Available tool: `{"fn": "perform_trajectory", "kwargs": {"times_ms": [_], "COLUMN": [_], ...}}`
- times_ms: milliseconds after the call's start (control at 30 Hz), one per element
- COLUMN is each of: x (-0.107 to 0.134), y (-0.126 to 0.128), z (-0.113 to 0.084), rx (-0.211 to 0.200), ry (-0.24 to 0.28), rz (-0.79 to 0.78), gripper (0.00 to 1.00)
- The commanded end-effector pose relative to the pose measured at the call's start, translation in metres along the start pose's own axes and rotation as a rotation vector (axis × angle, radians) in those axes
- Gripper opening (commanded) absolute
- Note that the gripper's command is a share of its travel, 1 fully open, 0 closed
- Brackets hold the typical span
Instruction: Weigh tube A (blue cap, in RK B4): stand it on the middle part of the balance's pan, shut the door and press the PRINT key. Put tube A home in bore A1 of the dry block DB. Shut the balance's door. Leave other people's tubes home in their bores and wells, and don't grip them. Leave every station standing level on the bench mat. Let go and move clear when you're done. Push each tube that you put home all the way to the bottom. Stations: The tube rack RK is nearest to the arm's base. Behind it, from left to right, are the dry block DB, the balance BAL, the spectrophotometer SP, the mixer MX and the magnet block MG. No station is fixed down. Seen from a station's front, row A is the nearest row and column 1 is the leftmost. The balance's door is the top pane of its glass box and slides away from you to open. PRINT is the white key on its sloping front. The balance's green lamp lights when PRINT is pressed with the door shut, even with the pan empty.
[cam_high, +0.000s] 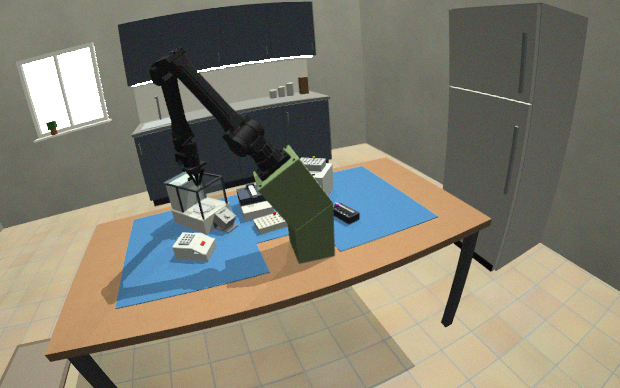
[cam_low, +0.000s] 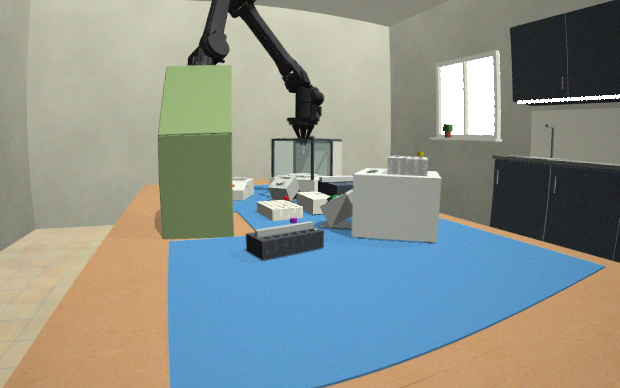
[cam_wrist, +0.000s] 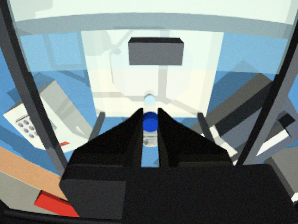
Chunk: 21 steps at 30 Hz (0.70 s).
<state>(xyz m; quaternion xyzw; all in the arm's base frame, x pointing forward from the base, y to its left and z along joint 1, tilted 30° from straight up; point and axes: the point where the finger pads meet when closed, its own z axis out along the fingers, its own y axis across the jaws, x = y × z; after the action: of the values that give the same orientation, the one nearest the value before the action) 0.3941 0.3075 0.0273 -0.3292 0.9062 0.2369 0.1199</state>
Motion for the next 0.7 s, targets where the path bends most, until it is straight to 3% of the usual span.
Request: {"fn": "perform_trajectory", "kwargs": {"times_ms": [0, 667], "x": [-0.002, -0.011], "y": [0.003, 0.001], "z": [0.014, 0.038], "rx": [-0.002, 0.0], "ry": [0.004, -0.012], "rz": [0.0, -0.002], "gripper": [0.09, 0.09]}}
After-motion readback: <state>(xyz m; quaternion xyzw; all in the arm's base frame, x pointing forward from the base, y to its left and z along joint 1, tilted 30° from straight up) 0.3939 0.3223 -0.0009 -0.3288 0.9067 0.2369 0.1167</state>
